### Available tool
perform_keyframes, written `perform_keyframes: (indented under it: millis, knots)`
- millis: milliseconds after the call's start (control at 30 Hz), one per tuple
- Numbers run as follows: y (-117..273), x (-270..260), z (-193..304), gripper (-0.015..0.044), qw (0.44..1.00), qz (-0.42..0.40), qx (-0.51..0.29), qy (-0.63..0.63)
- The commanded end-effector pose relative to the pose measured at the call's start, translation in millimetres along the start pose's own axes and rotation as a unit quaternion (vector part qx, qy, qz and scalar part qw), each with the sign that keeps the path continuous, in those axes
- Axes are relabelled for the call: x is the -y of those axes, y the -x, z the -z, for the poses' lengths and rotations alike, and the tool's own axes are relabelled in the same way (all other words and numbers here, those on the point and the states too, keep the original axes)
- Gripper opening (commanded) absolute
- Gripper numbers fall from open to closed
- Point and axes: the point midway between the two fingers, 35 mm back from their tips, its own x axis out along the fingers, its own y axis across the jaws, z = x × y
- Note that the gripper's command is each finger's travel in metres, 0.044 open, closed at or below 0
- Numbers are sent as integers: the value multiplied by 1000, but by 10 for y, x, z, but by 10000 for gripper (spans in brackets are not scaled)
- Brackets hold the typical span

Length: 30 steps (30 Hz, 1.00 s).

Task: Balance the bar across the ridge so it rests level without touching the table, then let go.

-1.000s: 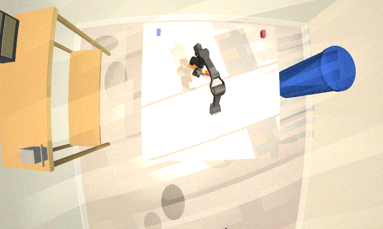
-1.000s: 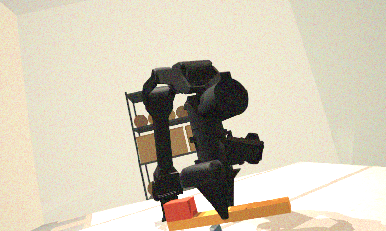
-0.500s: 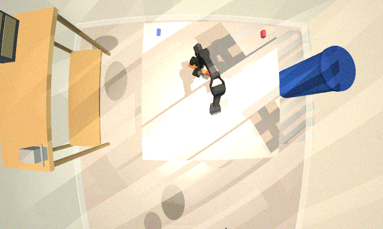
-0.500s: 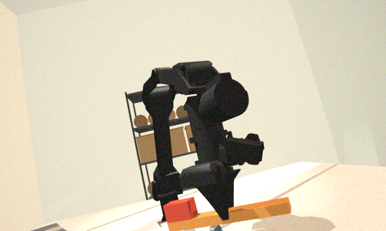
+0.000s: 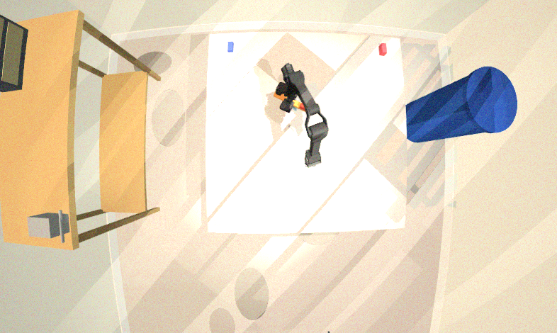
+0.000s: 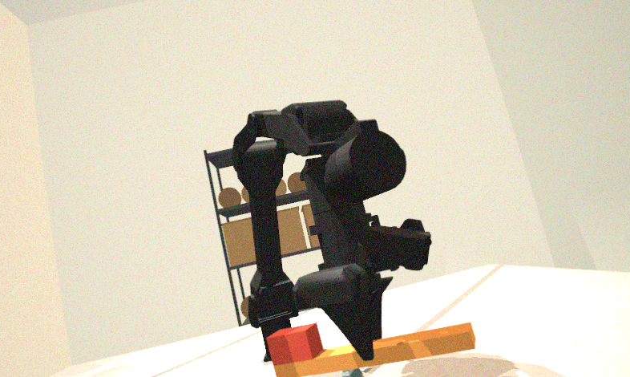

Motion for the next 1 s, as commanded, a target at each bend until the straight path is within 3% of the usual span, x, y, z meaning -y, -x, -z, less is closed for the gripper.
perform_keyframes:
  millis: [0,967]
  knots:
    - [-4,9,2,0,1000,2,-1,-2]
    - [-29,8,5,0,1000,2,-1,-2]
